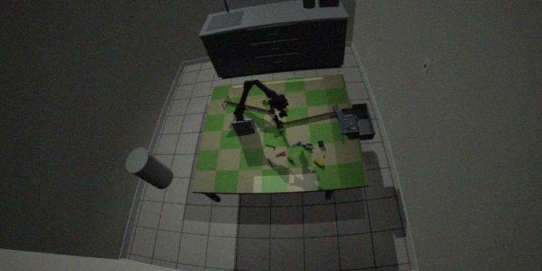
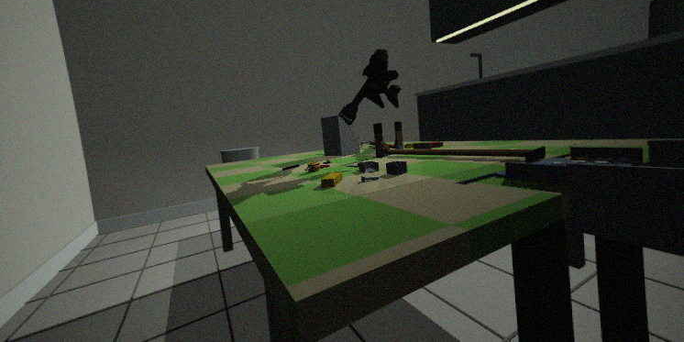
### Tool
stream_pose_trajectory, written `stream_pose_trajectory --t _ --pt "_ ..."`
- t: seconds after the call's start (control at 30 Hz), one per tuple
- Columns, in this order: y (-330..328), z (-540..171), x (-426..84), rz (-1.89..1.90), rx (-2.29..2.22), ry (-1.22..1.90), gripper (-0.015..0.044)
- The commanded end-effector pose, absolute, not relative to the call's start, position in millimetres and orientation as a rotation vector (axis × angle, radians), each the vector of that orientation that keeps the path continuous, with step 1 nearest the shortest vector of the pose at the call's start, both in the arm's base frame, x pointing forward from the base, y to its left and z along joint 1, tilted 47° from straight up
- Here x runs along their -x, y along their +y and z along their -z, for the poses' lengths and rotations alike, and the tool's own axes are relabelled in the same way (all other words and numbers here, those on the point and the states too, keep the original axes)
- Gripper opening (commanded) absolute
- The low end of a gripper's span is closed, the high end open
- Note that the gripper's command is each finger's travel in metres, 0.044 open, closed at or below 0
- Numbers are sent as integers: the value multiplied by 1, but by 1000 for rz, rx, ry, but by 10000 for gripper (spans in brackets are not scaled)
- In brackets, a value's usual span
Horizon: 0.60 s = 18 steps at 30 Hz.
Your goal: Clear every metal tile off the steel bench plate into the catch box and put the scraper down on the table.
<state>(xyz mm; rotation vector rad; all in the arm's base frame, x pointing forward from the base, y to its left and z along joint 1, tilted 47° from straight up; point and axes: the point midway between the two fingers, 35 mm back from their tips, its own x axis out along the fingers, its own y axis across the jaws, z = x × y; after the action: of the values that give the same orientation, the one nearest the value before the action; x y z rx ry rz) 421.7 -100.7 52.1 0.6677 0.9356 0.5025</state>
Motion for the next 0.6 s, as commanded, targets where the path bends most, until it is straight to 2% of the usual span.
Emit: stream_pose_trajectory --t 0.0,0.57 --pt "-99 -54 -414 -504 -669 922 440" --pt "-99 -53 -375 -474 -687 881 440"
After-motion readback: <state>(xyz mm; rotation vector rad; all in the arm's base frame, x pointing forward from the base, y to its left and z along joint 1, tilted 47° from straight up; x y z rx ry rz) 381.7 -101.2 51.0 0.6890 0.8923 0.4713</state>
